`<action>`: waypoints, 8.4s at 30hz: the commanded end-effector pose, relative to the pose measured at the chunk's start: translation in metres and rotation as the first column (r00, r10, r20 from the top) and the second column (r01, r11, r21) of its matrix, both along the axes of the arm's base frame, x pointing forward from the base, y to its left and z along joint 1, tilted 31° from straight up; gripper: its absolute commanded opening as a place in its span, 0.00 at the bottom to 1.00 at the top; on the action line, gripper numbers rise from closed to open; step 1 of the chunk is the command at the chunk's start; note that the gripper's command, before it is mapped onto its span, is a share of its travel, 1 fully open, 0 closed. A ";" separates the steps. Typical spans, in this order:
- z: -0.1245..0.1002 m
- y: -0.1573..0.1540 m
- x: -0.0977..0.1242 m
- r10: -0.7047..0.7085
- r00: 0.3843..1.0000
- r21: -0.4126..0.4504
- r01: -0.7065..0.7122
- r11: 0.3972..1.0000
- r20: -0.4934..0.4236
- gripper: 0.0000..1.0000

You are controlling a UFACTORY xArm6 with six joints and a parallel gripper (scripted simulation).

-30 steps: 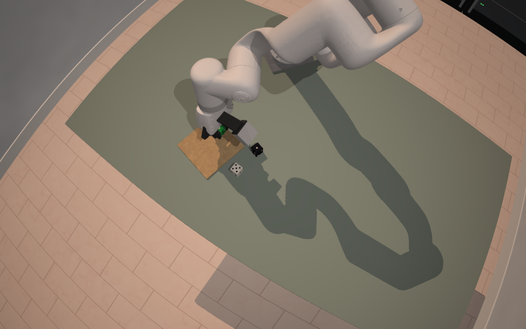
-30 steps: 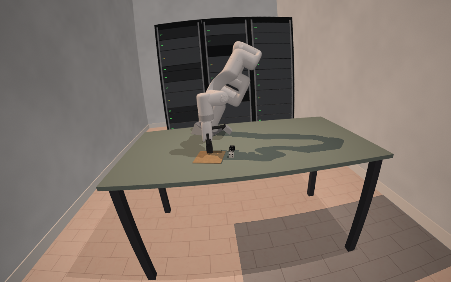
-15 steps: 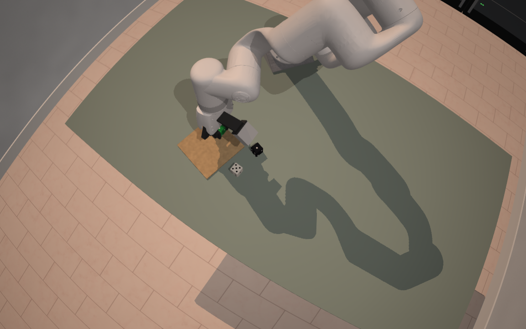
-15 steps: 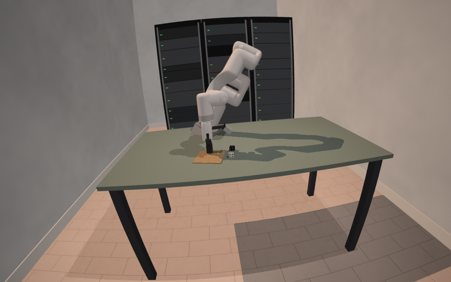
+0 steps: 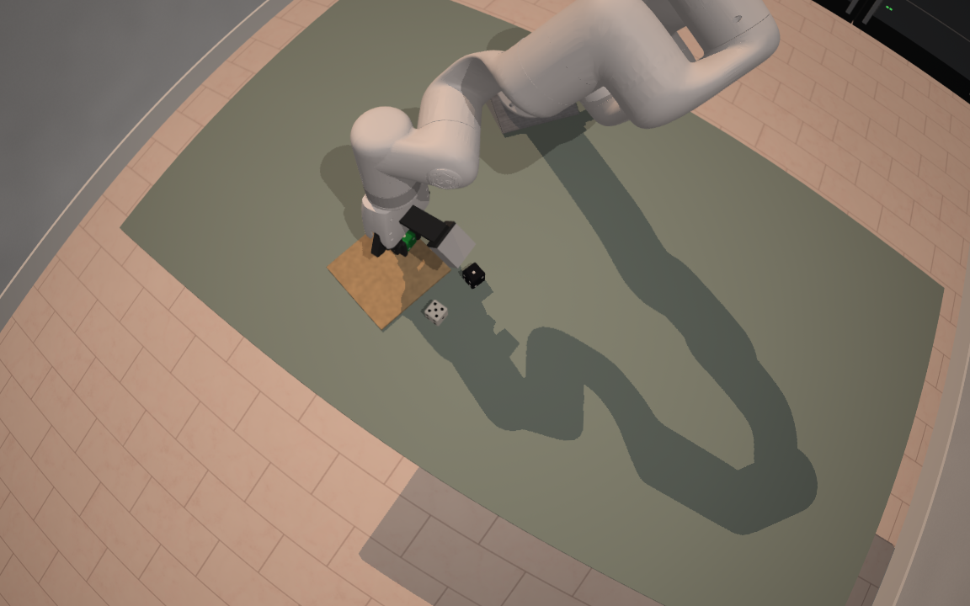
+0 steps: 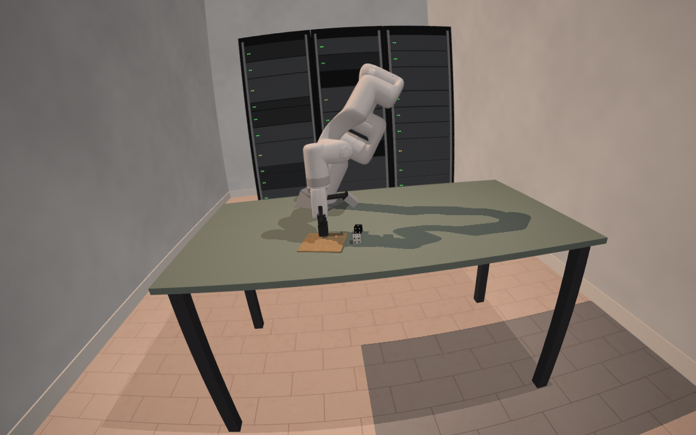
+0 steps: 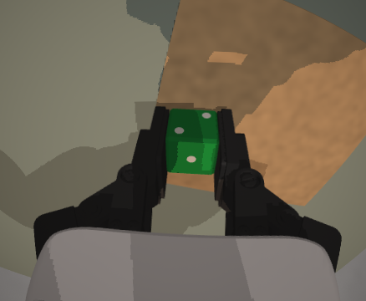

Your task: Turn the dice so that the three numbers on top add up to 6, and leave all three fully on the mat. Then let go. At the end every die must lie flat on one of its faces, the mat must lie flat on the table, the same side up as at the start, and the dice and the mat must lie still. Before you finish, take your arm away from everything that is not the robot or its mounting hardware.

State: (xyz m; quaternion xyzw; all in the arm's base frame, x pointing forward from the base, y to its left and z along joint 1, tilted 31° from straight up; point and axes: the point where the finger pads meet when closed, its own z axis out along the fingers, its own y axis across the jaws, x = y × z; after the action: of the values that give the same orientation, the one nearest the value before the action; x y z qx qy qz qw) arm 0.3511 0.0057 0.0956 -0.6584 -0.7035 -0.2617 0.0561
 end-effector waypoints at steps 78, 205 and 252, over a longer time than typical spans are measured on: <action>-0.003 0.001 0.002 0.000 1.000 -0.001 0.000 1.000 0.003 0.21; 0.103 0.012 0.014 -0.635 0.640 0.055 0.722 0.690 -0.433 1.00; 0.129 0.063 0.035 -0.731 0.017 -0.133 0.980 0.147 -0.682 0.42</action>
State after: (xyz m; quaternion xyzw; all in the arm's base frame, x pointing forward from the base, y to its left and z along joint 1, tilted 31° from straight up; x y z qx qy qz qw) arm 0.3851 0.0686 0.2230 -0.9636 -0.0033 -0.1383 0.2287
